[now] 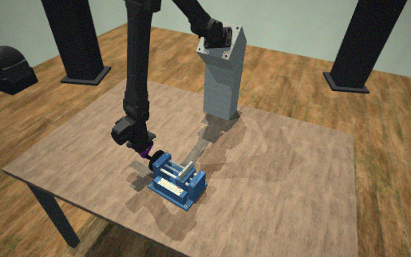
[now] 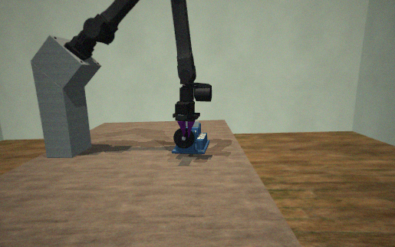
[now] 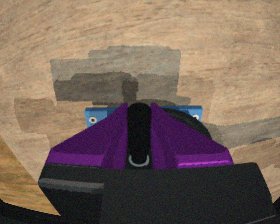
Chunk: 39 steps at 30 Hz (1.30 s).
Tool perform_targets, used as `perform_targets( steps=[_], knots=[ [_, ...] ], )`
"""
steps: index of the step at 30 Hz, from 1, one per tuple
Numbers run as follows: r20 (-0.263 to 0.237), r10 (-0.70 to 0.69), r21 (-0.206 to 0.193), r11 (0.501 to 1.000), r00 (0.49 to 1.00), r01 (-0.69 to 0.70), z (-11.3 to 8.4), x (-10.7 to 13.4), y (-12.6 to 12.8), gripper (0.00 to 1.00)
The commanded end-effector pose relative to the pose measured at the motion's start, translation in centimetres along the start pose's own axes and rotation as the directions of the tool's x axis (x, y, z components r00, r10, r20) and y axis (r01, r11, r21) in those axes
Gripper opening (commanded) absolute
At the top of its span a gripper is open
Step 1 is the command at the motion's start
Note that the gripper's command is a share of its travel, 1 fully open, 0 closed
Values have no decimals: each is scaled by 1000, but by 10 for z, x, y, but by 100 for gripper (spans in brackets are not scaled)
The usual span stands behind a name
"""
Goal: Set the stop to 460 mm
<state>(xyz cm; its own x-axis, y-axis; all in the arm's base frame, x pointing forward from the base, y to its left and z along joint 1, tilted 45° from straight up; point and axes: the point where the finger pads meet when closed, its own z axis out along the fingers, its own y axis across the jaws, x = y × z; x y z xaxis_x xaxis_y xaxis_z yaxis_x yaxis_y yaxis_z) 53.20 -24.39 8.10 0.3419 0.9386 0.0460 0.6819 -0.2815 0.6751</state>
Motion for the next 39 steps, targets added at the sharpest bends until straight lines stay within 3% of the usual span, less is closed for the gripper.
perform_targets(
  steps=[1,4,6,15,16,21,23,30,33,39],
  knots=[
    [3,-5,-100,995,1000,5,-26,-2,43,6],
    [3,-3,-100,995,1000,3,-26,-2,42,6],
    [4,0,-79,997,1000,0,-25,-3,25,6],
    [8,-2,-77,997,1000,3,-31,-6,-10,6],
    [6,-1,-59,998,1000,1,-31,-5,-15,6],
    [4,0,-53,999,1000,0,-30,-4,-17,6],
    [6,-2,-76,997,1000,3,-29,-5,-14,6],
    [4,-2,-75,997,1000,2,-19,-4,-29,6],
    [2,3,-33,999,1000,-3,-11,-3,-45,6],
    [2,2,-37,999,1000,-2,-11,-4,-45,6]
  ],
)
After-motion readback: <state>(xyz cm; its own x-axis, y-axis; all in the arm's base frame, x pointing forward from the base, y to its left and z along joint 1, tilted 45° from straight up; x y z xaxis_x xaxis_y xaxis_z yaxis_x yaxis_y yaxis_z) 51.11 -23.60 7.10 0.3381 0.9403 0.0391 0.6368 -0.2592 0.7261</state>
